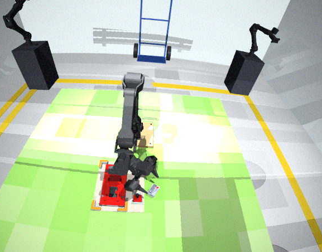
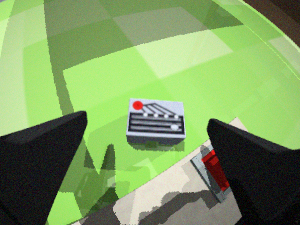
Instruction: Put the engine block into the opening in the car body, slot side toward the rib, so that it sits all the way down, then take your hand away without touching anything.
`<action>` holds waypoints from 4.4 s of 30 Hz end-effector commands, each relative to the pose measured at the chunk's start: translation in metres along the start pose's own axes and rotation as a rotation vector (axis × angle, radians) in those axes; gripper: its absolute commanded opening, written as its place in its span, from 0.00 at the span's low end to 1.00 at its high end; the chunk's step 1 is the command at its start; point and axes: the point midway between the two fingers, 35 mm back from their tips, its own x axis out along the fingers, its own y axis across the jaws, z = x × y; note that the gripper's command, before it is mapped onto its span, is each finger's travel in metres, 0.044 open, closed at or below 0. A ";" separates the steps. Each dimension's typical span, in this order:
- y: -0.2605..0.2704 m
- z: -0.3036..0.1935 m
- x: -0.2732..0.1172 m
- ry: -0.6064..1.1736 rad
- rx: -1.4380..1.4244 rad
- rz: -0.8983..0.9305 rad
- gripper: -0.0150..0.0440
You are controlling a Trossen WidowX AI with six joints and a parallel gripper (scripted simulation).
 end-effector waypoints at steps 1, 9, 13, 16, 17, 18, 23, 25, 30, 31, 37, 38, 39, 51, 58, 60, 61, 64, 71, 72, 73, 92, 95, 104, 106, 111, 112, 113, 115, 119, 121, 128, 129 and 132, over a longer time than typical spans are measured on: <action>0.000 0.000 0.000 0.000 0.003 -0.002 1.00; 0.000 0.000 0.000 0.000 0.003 -0.002 1.00; 0.000 0.000 0.000 0.002 0.009 -0.001 1.00; -0.002 0.002 0.002 0.034 0.083 0.002 1.00; -0.003 0.003 0.002 0.048 0.114 0.003 1.00; -0.004 0.004 0.003 0.063 0.145 0.003 1.00; -0.007 0.008 0.006 0.135 0.300 -0.002 1.00; -0.008 0.010 0.007 0.165 0.362 -0.007 1.00; -0.010 0.015 0.008 0.240 0.512 -0.030 1.00; -0.010 0.016 0.008 0.254 0.541 -0.035 1.00; -0.011 0.023 0.009 0.345 0.719 -0.084 1.00; -0.011 0.024 0.009 0.360 0.747 -0.095 1.00; -0.010 0.025 0.008 0.375 0.776 -0.105 1.00; -0.008 0.040 0.002 0.537 1.098 -0.280 1.00; -0.005 0.050 -0.005 0.613 1.272 -0.427 1.00; -0.004 0.053 -0.008 0.630 1.318 -0.475 1.00; -0.003 0.055 -0.009 0.638 1.340 -0.499 1.00; -0.002 0.059 -0.014 0.658 1.404 -0.577 1.00; 0.000 0.065 -0.020 0.672 1.473 -0.671 1.00; 0.000 0.065 -0.020 0.672 1.473 -0.671 1.00; -0.001 0.066 -0.019 0.672 1.473 -0.671 1.00; -0.009 0.033 0.023 0.671 1.473 -0.671 1.00; -0.008 0.029 0.026 0.671 1.473 -0.671 1.00; -0.008 0.018 0.035 0.671 1.473 -0.671 1.00; -0.008 0.016 0.037 0.671 1.473 -0.671 1.00; -0.008 0.014 0.039 0.671 1.473 -0.671 0.91; -0.008 0.014 0.039 0.671 1.473 -0.671 0.87; -0.008 0.014 0.039 0.671 1.473 -0.671 0.82; -0.008 0.014 0.039 0.671 1.473 -0.671 0.73; -0.008 0.014 0.039 0.671 1.473 -0.671 0.56; -0.008 0.014 0.039 0.671 1.473 -0.671 0.50; -0.008 0.014 0.039 0.671 1.473 -0.671 0.39; -0.008 0.014 0.038 0.671 1.473 -0.671 0.34; -0.009 0.021 0.035 0.671 1.473 -0.671 0.25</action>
